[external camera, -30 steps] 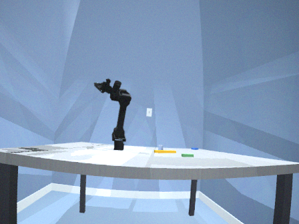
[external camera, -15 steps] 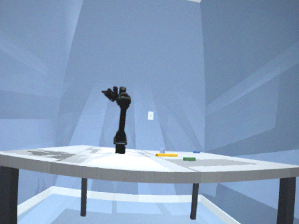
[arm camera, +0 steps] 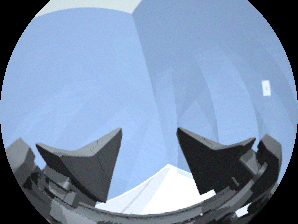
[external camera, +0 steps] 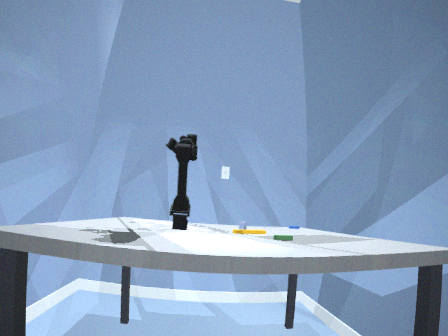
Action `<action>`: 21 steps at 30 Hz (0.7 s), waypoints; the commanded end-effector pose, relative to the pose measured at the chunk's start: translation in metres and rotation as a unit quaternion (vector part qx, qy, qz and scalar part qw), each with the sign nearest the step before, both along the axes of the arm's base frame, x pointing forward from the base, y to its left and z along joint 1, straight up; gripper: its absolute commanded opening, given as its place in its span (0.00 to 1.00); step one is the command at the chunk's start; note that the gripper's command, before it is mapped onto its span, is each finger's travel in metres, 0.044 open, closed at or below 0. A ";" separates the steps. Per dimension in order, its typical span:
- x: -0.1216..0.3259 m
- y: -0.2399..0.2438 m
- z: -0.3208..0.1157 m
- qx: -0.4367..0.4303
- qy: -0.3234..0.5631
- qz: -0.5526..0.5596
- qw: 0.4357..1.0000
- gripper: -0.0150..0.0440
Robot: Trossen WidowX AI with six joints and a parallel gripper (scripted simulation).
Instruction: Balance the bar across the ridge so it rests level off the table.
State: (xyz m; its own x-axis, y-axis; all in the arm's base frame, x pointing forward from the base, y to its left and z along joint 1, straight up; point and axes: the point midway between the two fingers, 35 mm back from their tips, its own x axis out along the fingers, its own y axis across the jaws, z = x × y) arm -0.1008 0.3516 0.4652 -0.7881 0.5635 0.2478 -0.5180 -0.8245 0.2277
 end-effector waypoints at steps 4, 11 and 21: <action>0.048 0.025 -0.018 -0.038 0.004 -0.091 0.995 0.79; 0.096 0.041 -0.037 -0.077 0.004 -0.172 0.982 0.79; 0.169 0.052 -0.072 -0.140 0.001 -0.290 0.947 0.79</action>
